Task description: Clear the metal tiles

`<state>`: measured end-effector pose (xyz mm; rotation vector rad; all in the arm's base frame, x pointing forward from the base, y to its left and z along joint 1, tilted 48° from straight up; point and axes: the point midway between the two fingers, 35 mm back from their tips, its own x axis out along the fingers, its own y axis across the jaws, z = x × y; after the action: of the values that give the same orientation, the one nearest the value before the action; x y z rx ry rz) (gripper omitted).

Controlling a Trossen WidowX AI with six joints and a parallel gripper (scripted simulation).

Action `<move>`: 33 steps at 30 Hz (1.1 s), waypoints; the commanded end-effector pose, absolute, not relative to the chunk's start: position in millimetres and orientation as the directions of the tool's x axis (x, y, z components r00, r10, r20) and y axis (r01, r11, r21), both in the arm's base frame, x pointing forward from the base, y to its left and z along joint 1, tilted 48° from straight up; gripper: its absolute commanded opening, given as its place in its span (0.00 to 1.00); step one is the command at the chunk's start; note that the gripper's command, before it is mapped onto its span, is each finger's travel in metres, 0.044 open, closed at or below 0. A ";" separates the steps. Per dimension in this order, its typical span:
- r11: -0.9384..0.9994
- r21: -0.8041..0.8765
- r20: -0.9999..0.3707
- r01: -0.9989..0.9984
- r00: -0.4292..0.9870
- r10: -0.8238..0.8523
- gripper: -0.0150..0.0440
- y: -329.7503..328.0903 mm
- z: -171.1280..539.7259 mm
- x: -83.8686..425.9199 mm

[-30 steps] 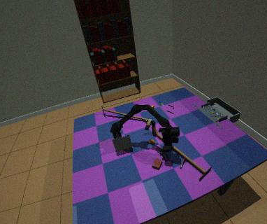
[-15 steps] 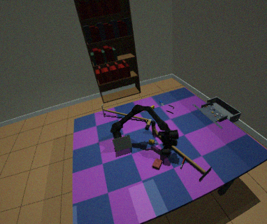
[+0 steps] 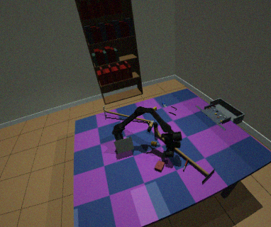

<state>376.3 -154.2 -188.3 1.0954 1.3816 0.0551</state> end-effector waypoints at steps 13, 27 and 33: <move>0.535 0.641 -0.743 0.550 0.272 0.611 0.25 -154.9 -184.9 393.3; 0.535 0.641 -0.743 0.550 0.272 0.611 0.25 -154.5 -182.0 407.2; 0.535 0.641 -0.743 0.550 0.272 0.611 0.25 -154.1 -180.6 413.1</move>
<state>408.1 -154.5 -182.1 1.0976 1.3828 0.0522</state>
